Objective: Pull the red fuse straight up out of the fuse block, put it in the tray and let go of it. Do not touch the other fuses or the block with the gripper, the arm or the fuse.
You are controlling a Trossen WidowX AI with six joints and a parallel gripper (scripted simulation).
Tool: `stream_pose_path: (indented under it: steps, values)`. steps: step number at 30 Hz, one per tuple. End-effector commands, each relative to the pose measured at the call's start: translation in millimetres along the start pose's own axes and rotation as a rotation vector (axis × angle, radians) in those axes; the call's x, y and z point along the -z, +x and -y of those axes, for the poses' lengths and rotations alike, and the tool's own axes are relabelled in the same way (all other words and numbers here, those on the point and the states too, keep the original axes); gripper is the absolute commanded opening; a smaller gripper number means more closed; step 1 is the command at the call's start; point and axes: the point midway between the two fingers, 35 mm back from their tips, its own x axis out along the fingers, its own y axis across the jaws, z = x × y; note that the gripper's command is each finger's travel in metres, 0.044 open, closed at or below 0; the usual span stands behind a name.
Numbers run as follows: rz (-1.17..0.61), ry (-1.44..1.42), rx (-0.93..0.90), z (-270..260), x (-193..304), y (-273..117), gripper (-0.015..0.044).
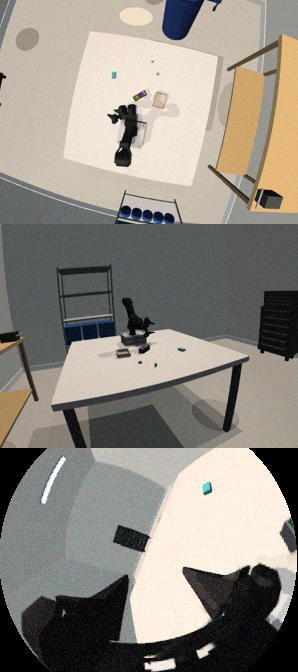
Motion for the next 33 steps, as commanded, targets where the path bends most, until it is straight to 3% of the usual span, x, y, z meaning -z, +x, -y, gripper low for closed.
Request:
stream_pose_path:
  steps: [1, 7, 13, 20, 33]
  values:
    - [0.001, 0.020, 0.009, 1.3, -1.5, 0.0, 0.0374]
    - [0.081, 0.658, 0.302, 43.4, -45.6, -7.6, 0.0216]
    - [0.328, 1.332, 0.617, 88.8, -81.3, -31.7, 0.0063]
    - [0.683, 1.815, 0.850, 119.7, -102.4, -63.0, 0.0063]
    - [1.399, 2.236, 1.046, 150.4, -134.2, -117.3, 0.0063]
